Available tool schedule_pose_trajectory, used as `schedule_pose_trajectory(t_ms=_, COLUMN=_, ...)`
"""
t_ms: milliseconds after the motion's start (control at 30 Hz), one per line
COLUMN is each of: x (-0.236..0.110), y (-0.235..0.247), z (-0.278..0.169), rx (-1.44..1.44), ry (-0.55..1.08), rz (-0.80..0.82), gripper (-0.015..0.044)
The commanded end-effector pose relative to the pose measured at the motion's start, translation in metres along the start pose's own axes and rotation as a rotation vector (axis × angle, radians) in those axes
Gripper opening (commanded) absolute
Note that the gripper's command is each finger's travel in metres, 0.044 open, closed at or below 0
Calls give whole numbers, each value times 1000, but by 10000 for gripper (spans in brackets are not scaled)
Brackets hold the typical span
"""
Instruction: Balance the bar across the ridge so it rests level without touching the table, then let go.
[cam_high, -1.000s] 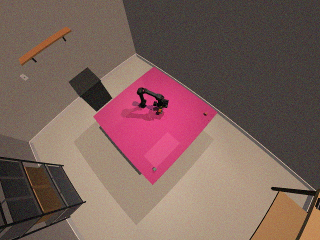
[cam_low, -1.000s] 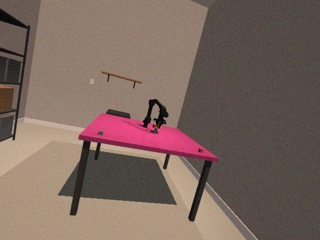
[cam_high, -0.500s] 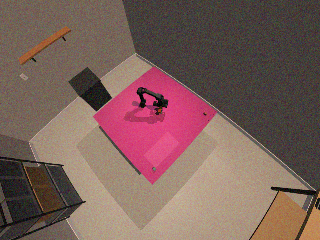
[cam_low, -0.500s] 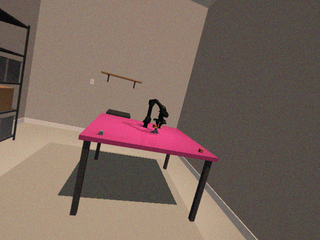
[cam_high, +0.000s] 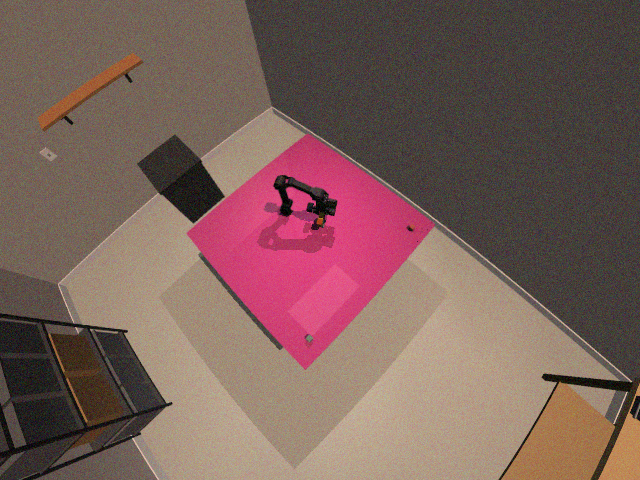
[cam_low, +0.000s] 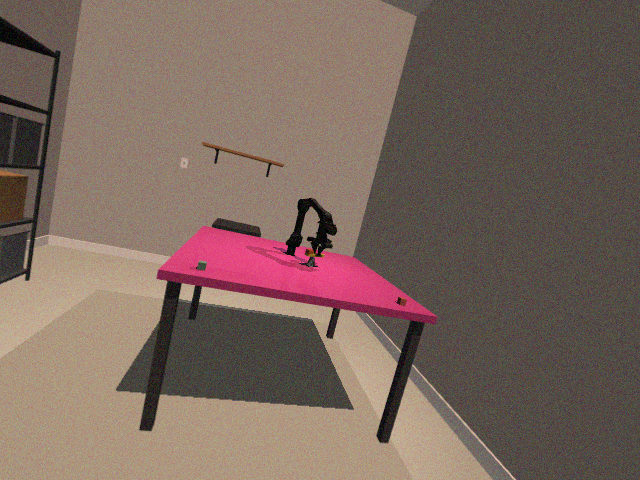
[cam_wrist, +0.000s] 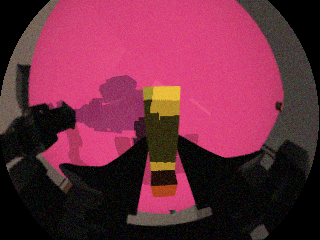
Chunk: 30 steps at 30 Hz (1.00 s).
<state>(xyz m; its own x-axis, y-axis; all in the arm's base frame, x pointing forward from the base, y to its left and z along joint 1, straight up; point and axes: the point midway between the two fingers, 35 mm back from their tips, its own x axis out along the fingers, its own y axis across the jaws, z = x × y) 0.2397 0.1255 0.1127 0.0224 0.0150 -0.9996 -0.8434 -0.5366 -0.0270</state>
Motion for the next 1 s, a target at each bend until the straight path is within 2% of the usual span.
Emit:
schedule_pose_trajectory(t_ms=0, x=0, y=0, z=0, rx=0, ry=0, rz=0, gripper=170)
schedule_pose_trajectory(t_ms=967, x=0, y=0, z=0, rx=0, ry=0, rz=0, gripper=185)
